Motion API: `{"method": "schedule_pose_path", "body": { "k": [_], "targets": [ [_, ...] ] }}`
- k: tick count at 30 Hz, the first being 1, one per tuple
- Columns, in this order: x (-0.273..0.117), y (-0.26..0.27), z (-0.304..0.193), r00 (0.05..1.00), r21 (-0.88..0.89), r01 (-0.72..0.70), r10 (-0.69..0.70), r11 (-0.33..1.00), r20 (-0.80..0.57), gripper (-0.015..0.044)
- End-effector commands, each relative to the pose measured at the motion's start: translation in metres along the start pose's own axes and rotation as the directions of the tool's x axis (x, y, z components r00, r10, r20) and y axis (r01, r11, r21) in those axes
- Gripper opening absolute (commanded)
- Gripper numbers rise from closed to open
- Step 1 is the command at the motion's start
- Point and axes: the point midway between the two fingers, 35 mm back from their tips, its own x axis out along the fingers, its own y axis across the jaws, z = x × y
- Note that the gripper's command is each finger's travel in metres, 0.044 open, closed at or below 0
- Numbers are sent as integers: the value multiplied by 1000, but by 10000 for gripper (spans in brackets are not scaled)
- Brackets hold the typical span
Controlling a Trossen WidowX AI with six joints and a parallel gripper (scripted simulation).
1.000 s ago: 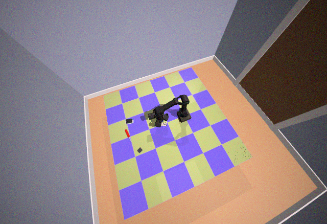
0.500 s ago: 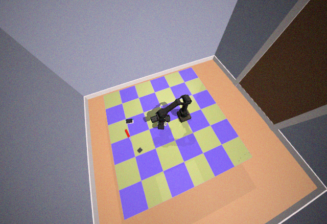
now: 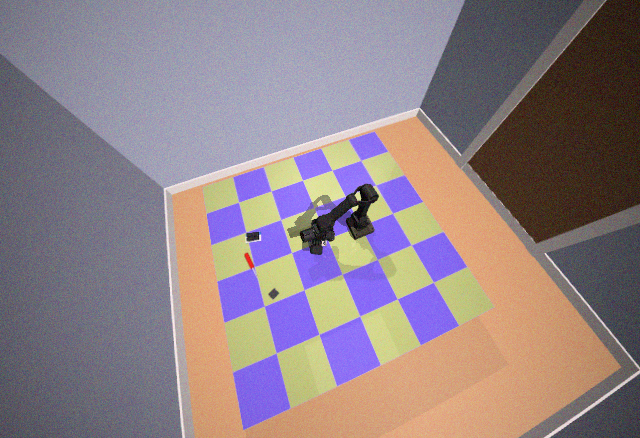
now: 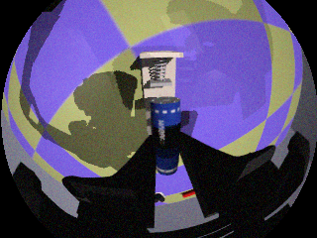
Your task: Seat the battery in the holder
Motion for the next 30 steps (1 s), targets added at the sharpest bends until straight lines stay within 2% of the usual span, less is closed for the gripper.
{"method": "schedule_pose_path", "body": {
  "k": [1,30],
  "targets": [
    [0,1,1,1000,5,0,0,1000,-26,71],
    [12,0,12,975,3,-8,9,1000,-223,71]
  ]
}}
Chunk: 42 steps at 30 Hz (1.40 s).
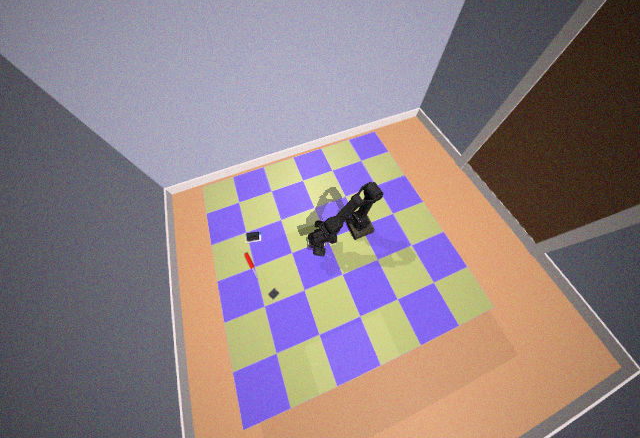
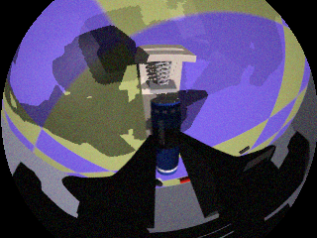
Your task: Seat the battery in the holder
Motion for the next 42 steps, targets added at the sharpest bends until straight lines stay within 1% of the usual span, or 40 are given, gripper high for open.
{"method": "schedule_pose_path", "body": {
  "k": [1,10,42],
  "targets": [
    [0,1,3,1000,5,0,1,1000,-31,71],
    [1,1,6,997,9,-3,4,1000,-83,71],
    [-7,2,29,998,9,-2,3,1000,-67,71]
  ]
}}
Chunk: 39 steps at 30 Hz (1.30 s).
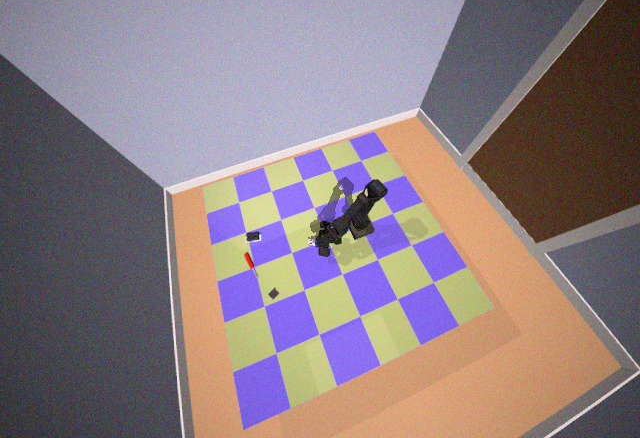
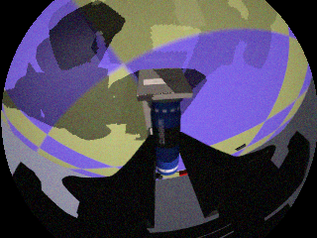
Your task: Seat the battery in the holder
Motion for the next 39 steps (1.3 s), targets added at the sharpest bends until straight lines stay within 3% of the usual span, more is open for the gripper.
{"method": "schedule_pose_path", "body": {
  "k": [1,39],
  "targets": [
    [0,2,6,1000,-3,1,-1,1000,19,71],
    [10,0,-1,964,-32,-23,31,999,263,71]
  ]
}}
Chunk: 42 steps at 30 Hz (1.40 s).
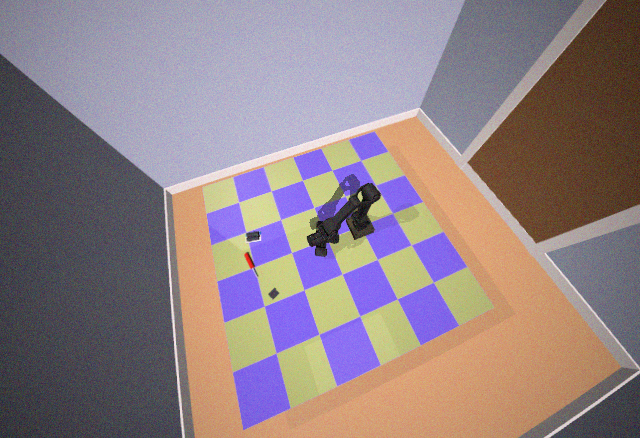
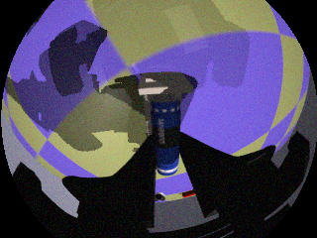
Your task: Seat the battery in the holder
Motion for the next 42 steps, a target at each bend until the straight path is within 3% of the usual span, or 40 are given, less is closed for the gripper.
{"method": "schedule_pose_path", "body": {
  "k": [1,42],
  "targets": [
    [4,0,4,999,-10,-6,6,1000,50,71],
    [10,0,-3,946,-8,-12,14,1000,323,71]
  ]
}}
